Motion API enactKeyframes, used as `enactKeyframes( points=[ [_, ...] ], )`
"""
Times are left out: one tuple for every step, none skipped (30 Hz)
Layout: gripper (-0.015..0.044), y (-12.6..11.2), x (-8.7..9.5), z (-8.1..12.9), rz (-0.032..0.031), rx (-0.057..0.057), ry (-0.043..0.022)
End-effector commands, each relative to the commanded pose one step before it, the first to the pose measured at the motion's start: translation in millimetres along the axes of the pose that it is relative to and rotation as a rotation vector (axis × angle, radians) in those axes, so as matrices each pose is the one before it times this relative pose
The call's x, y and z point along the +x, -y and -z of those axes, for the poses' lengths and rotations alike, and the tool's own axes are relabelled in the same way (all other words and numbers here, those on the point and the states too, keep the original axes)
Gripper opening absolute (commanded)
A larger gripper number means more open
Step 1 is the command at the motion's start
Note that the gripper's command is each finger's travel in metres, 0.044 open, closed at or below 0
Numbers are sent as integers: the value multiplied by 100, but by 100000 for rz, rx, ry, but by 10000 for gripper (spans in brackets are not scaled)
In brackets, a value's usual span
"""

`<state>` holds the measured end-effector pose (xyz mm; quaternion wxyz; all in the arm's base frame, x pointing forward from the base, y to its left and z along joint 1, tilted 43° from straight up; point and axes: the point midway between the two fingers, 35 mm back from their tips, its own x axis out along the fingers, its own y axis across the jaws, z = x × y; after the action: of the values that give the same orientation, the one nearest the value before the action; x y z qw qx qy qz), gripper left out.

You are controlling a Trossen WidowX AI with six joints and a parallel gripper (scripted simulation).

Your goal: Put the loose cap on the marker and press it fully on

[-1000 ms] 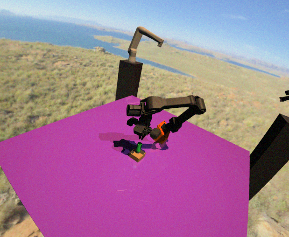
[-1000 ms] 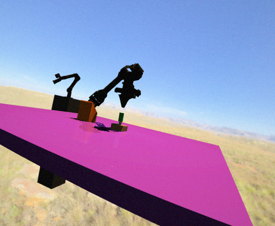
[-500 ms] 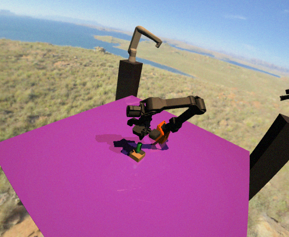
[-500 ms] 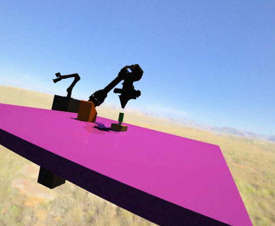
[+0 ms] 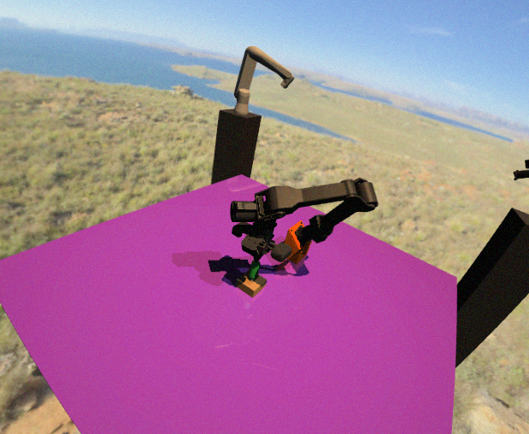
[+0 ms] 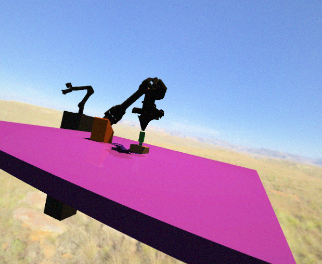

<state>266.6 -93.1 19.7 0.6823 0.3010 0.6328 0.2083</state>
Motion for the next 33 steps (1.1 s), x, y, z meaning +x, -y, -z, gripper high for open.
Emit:
enactKeyframes(
  points=[
    [0,-40,683,20,-342,413,-20],
    [0,-1,152,0,-6,-2,2],
    [0,-1,152,0,-6,-2,2],
    [0,-1,141,0,-6,-2,2],
    [0,-2,138,1,-6,-2,2],
    [0,-3,135,-6,-7,-2,2],
    [0,5,103,-67,-5,-4,4],
    [0,17,47,-67,-2,-4,4],
    [0,62,-554,-30,508,-499,662],
    [0,0,0,0,0,0,0],
    [0,0,0,0,0,0,0],
    [0,0,0,0,0,0,0],
    [0,0,0,0,0,0,0],
    [0,0,0,0,0,0,0],
    [0,18,-195,-33,27,10,5],
    [0,50,-588,-90,74,31,14],
    [0,70,-989,-121,101,49,16],
    [0,67,-1307,-103,89,58,9],
    [0,37,-1341,-41,41,51,-3],
    [0,4,-1350,23,-10,43,-13],
    [0,-31,-1335,84,-60,33,-21],
    [0,-48,-1022,105,-80,19,-19],
    [0,-39,-613,80,-62,8,-13],
    [0,-15,-204,29,-23,2,-4],
    [0,0,0,0,0,0,0],
    [0,0,0,0,0,0,0],
    [26,0,0,0,0,0,0],
    [53,0,0,0,0,0,0],
    [79,0,0,0,0,0,0],
    [105,0,0,0,0,0,0],
    [131,0,0,0,0,0,0],
    [157,0,0,0,0,0,0],
    [184,0,0,0,0,0,0]
  ],
)
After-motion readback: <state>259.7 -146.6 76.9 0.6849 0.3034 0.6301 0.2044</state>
